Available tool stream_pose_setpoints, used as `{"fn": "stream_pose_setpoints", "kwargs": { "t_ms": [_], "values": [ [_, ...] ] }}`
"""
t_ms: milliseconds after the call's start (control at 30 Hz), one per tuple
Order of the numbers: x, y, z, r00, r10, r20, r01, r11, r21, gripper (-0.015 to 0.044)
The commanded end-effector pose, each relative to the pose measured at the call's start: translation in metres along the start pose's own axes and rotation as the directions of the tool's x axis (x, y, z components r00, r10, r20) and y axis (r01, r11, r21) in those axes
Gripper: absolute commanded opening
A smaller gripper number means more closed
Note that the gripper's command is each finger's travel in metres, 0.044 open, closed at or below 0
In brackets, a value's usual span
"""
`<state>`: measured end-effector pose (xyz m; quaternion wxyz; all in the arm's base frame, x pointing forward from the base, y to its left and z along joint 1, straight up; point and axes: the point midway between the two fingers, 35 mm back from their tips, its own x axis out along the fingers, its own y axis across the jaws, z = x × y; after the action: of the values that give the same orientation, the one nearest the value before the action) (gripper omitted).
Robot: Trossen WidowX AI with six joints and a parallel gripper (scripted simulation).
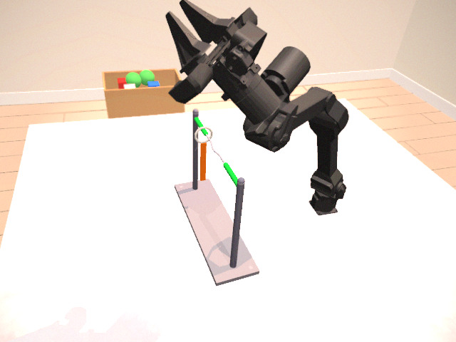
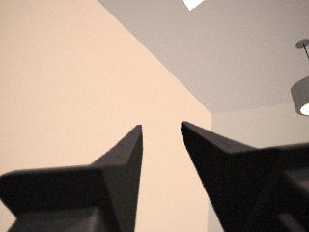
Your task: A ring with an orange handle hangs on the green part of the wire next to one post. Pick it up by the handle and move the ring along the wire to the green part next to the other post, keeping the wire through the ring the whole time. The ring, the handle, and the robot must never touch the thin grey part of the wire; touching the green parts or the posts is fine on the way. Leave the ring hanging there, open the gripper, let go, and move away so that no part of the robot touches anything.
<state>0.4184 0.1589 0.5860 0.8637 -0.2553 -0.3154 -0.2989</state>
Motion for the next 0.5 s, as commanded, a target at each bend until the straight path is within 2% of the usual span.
{"fn": "stream_pose_setpoints", "kwargs": {
  "t_ms": [0, 467],
  "values": [
    [0.018, -0.006, -0.039, 0.999, 0.008, 0.038, -0.005, 0.997, -0.077, 0.0160],
    [0.054, -0.053, -0.181, 0.994, 0.099, 0.048, -0.080, 0.949, -0.304, 0.0160]
  ]
}}
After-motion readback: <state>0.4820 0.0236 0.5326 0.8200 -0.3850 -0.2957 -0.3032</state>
